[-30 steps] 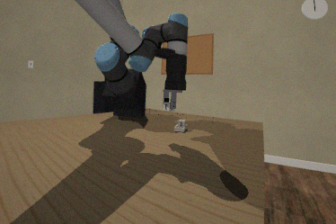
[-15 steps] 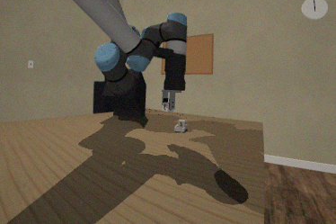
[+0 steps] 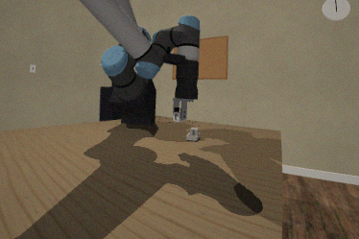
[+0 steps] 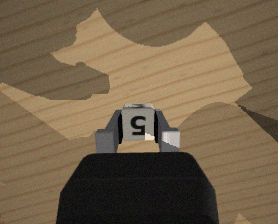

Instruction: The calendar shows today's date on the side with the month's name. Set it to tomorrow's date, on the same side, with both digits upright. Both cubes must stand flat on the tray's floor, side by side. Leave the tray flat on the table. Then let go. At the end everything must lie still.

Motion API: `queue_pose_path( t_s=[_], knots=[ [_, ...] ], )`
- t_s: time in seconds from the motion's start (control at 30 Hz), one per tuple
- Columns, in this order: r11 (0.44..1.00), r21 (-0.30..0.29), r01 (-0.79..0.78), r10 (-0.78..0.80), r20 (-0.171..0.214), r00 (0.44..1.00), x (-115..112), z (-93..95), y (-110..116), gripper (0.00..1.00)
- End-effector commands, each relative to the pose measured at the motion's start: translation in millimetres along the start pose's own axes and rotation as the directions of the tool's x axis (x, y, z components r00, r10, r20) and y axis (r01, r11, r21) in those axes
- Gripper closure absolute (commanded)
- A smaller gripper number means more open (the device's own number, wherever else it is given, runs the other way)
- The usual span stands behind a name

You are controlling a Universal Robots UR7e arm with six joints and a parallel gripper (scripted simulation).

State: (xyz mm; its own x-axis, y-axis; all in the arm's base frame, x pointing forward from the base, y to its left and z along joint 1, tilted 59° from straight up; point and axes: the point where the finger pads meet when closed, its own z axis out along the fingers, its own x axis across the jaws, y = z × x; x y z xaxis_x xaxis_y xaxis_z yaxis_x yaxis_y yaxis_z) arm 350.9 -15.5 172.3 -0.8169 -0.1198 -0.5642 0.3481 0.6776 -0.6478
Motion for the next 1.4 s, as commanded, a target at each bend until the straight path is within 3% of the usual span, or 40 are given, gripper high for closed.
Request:
queue_pose_path(
  t_s=[0.0,0.23,0.73,1.37],
  knots=[
    [1.000,0.000,0.000,0.000,0.002,1.000,0,9.4,0,0.43],
    [1.000,0.000,0.000,0.000,0.002,1.000,0,22.6,0,0.43],
    [1.000,0.000,0.000,0.000,0.002,1.000,0,68.5,0,0.43],
    [1.000,0.000,0.000,0.000,0.002,1.000,0,86.5,0,0.43]
  ],
)
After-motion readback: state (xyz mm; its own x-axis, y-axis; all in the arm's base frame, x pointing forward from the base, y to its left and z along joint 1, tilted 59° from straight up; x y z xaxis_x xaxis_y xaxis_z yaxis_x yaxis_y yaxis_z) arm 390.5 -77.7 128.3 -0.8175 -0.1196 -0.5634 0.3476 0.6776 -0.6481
